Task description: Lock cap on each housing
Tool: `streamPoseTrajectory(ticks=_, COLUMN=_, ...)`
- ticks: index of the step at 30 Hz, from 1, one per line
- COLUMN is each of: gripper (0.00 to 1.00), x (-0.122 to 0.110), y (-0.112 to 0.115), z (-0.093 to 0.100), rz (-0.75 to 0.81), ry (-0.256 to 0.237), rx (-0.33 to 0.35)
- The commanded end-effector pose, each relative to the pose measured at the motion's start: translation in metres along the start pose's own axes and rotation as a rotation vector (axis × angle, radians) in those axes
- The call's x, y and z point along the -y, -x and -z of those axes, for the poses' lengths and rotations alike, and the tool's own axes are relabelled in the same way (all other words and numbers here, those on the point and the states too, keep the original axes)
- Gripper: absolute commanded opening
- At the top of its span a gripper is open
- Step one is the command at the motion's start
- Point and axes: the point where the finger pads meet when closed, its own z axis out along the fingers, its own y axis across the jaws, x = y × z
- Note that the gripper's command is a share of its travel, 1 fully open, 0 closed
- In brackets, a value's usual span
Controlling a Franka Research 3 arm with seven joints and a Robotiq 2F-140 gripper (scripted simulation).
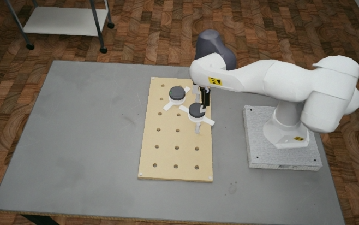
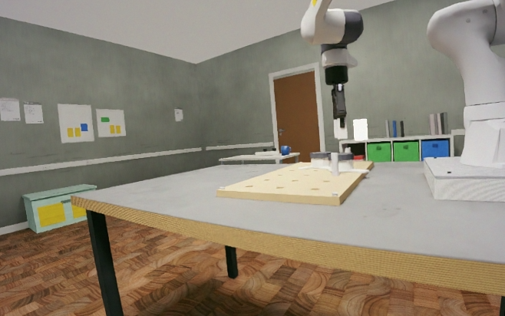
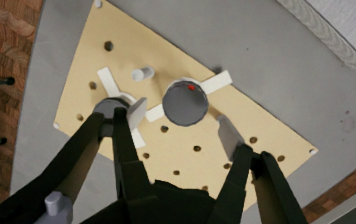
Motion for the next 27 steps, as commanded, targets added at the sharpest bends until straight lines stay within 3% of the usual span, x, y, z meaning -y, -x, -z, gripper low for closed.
streamPoseTrajectory(ticks=1, gripper=0.78, x=-0.003, y=-0.0015, z=0.0042, rz=-0.01, ry=0.008, rx=-0.007)
streamPoseTrajectory(ticks=16, gripper=0.78, x=-0.003, y=-0.0014, z=0.0087, rz=-0.014, ry=0.008, rx=-0.007)
streamPoseTrajectory(ticks=22, gripper=0.78, x=-0.0008, y=0.0013, z=0.0089, rz=-0.317, ry=0.006, rx=-0.008)
streamPoseTrajectory(ticks=27, gripper=0.78, x=-0.0006, y=0.0016, z=0.0089, rz=-0.342, ry=0.006, rx=-0.008)
